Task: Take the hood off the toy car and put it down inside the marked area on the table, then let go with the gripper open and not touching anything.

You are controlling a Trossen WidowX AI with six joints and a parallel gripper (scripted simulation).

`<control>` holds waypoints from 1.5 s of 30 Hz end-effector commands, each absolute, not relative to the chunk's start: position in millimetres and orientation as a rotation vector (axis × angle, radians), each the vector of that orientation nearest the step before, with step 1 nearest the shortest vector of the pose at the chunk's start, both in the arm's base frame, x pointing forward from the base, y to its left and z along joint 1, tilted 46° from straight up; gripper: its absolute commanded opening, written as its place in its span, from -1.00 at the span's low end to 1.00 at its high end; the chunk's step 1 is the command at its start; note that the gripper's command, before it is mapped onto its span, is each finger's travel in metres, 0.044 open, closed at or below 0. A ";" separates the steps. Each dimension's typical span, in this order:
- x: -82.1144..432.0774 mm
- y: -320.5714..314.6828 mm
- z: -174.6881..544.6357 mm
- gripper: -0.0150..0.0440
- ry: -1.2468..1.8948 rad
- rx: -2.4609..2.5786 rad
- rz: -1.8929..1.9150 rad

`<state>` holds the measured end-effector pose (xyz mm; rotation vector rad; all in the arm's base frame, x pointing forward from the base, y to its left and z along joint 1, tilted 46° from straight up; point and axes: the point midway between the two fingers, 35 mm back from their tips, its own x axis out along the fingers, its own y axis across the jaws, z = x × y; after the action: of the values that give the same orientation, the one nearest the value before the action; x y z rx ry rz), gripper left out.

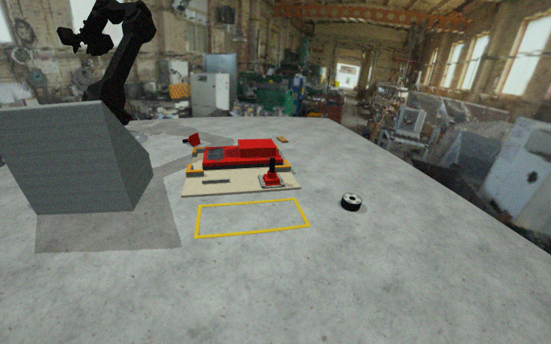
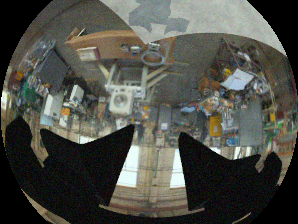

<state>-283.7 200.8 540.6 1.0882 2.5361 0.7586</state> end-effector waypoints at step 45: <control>187.7 376.7 336.4 1.00 1.222 0.780 0.598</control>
<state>139.4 395.5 359.1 0.8372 1.2536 0.6598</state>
